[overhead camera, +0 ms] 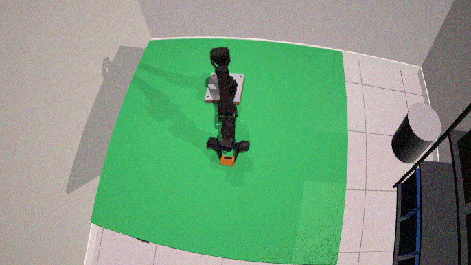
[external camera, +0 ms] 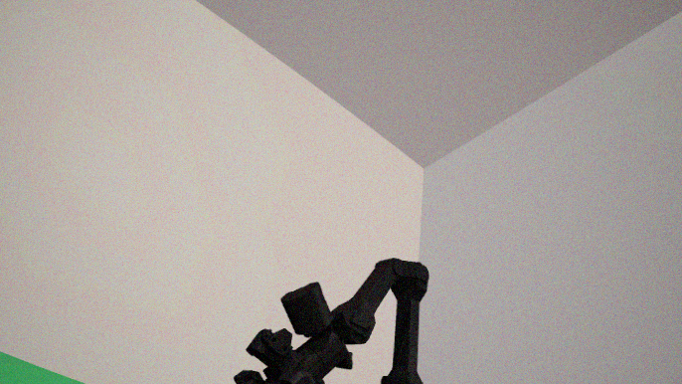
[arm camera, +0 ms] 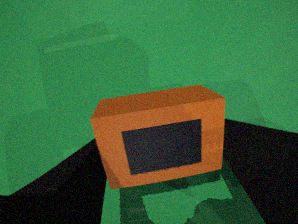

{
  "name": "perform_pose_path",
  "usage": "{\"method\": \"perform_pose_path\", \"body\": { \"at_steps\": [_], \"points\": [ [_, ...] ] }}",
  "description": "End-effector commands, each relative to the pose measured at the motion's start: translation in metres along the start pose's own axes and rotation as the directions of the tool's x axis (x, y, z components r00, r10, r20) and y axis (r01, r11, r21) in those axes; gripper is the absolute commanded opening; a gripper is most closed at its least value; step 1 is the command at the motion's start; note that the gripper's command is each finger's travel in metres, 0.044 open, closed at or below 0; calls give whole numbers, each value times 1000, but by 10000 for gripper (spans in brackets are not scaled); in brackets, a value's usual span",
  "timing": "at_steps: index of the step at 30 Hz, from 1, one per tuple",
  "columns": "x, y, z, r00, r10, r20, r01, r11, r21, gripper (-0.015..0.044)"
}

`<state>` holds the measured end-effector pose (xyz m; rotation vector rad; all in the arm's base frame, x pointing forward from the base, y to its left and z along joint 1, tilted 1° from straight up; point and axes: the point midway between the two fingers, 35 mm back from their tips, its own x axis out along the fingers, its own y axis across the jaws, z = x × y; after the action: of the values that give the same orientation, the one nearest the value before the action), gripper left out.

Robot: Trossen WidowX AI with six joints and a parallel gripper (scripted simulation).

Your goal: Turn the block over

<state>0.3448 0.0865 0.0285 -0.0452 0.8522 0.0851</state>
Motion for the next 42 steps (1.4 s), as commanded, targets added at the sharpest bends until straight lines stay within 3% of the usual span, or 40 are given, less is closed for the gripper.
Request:
{"method": "perform_pose_path", "body": {
  "at_steps": [1, 15, 29, 42],
  "points": [
    [6, 1, -2, 999, -3, 48, 3, 1000, -6, 0],
    [15, 1, -10, 971, -3, 241, 5, 1000, -8, 0],
    [0, -3, -19, 908, -6, 418, 6, 1000, 2, 0],
    [-4, -4, -18, 892, -6, 452, 6, 1000, 3, 0]
  ]
}}
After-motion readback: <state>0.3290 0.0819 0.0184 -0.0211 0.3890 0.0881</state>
